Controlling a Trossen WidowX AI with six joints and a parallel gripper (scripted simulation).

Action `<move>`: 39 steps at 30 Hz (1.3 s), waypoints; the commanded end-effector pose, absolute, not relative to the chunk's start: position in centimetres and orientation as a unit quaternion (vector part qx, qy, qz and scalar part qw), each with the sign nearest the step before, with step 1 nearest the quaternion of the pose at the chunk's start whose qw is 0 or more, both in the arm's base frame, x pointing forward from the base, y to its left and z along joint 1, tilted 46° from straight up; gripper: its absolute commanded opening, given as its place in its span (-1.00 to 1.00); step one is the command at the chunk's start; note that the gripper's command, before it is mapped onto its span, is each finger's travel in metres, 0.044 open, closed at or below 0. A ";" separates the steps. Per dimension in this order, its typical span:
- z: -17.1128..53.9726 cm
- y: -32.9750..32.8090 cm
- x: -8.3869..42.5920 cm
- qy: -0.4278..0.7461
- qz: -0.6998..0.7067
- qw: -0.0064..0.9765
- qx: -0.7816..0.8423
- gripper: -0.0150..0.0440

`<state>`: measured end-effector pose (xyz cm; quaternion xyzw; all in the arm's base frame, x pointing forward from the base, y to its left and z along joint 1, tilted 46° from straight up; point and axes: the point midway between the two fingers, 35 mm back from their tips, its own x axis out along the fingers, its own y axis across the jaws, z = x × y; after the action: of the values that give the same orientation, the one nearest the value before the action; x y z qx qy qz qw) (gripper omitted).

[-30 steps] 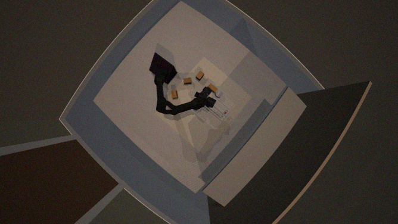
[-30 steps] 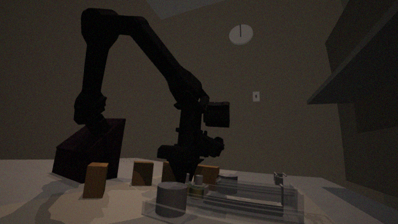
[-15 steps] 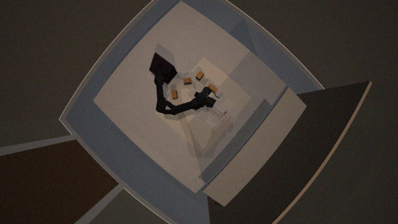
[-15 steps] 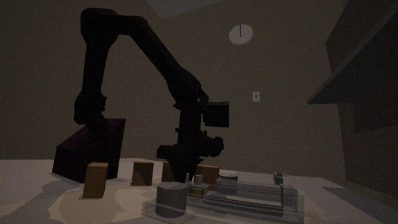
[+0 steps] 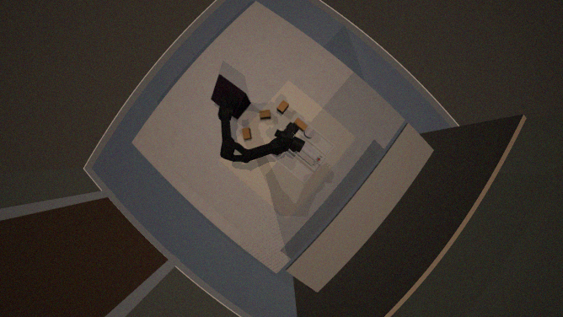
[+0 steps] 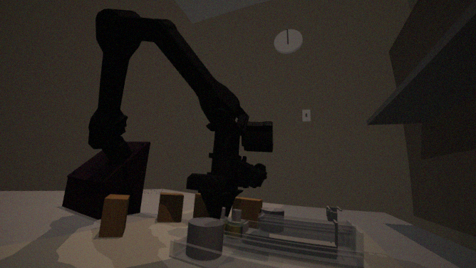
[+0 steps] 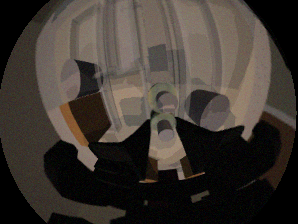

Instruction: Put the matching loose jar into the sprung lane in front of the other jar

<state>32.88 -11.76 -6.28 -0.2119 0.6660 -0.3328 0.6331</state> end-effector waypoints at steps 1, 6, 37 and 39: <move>-6.2 -11.9 32.9 0.663 -0.336 0.634 -0.213 -0.49; -6.2 -11.9 32.8 0.663 -0.336 0.634 -0.213 -0.49; -6.3 -11.7 32.3 0.664 -0.335 0.634 -0.213 -0.49; -6.3 -11.7 32.3 0.664 -0.335 0.634 -0.213 -0.49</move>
<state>32.39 -11.68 -6.30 -0.2137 0.6645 -0.3330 0.6339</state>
